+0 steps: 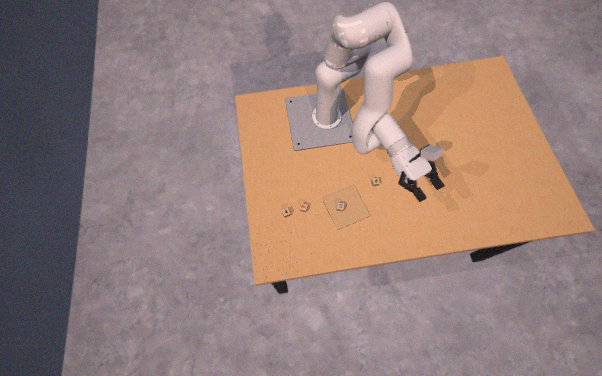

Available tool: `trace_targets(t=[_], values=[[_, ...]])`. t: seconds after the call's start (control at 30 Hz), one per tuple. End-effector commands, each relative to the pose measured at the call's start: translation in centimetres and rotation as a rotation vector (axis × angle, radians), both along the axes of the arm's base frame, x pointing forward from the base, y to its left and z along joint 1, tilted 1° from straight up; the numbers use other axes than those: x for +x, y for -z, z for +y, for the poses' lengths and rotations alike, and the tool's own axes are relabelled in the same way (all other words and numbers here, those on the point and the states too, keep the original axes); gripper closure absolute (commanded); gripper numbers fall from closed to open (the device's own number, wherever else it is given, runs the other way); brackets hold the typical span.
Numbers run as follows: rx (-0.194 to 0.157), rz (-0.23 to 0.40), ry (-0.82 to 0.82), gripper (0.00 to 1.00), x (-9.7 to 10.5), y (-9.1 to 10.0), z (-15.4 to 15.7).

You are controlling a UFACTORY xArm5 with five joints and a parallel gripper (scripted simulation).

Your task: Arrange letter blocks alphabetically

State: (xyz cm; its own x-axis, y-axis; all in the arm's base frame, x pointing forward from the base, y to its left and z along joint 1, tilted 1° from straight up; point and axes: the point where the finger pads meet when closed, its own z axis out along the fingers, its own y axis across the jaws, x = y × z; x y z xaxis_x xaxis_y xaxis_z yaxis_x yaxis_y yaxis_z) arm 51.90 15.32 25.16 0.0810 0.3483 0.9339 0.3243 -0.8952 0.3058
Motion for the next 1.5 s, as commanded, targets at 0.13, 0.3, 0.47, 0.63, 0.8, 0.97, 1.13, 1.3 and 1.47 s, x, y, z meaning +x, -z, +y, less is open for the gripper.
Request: trace_targets(t=[0.13,0.3,0.47,0.63,0.8,0.97,1.13,1.3,1.47], values=[[0.001,-0.003,0.000,0.00,0.0,-0.1,0.0],[0.001,-0.003,0.000,0.00,0.0,-0.1,0.0],[0.001,-0.003,0.000,0.00,0.0,-0.1,0.0],[-0.001,0.002,0.000,0.00,0.1,0.0,0.0],[-0.021,0.078,-0.002,0.00,0.6,1.4,0.3],[-0.061,0.221,-0.005,0.00,1.0,4.0,0.7],[-0.088,0.318,-0.007,0.00,0.9,5.7,0.8],[-0.120,0.427,-0.008,0.00,0.6,7.5,0.9],[-0.153,0.544,-0.009,0.00,-0.2,9.3,0.8]])
